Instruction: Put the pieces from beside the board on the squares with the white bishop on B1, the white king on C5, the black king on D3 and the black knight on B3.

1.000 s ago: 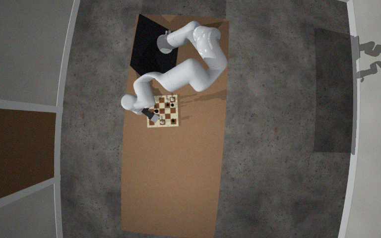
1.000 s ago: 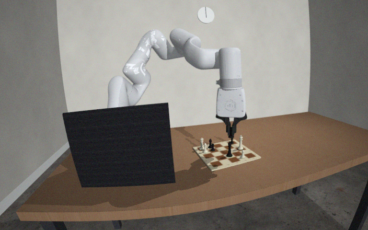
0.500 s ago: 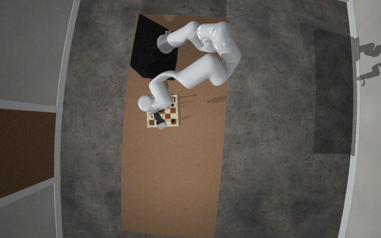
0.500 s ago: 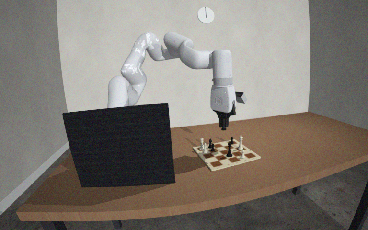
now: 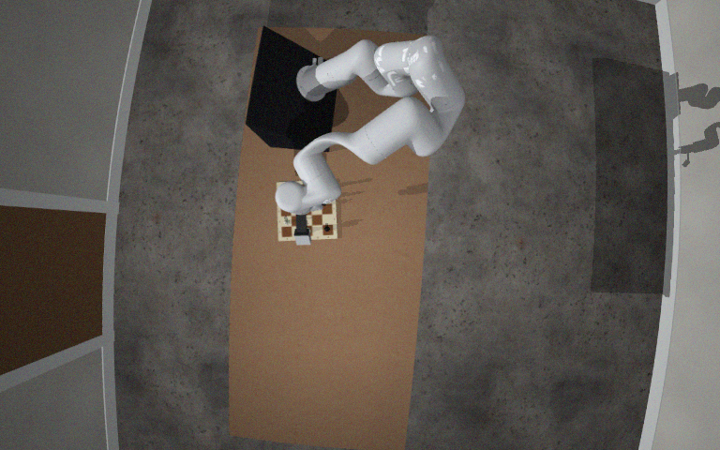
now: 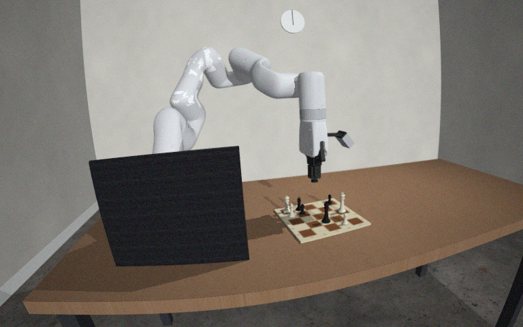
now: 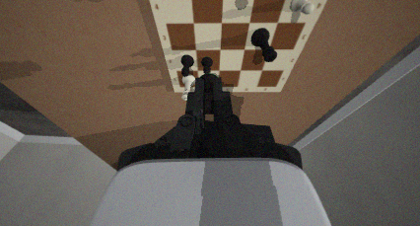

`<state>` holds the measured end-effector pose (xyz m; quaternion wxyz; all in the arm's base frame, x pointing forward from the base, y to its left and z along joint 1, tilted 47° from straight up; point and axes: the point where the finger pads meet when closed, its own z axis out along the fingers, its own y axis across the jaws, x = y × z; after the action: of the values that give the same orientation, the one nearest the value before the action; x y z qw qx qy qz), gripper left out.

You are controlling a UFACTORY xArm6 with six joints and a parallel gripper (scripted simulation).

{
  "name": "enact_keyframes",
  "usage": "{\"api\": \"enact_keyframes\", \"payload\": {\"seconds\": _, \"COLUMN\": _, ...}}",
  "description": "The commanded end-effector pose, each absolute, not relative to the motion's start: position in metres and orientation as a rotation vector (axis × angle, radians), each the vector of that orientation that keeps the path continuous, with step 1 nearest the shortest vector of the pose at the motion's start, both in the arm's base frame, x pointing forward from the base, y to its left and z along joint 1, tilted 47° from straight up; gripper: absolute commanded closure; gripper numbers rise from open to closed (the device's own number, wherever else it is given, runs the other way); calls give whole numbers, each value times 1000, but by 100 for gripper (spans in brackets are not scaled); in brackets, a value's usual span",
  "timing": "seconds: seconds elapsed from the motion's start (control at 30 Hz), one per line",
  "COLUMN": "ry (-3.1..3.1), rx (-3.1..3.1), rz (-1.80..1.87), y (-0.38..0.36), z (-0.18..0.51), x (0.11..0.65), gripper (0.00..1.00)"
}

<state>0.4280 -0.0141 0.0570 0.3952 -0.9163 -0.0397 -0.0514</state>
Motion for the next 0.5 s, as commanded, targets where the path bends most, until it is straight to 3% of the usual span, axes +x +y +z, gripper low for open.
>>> {"api": "enact_keyframes", "payload": {"seconds": 0.0, "ry": -85, "rx": -2331, "rz": -117, "y": -15, "z": 58, "x": 429, "gripper": 100}}
{"api": "enact_keyframes", "payload": {"seconds": 0.47, "ry": -84, "rx": -2331, "rz": -117, "y": 4, "z": 40, "x": 431, "gripper": 100}}
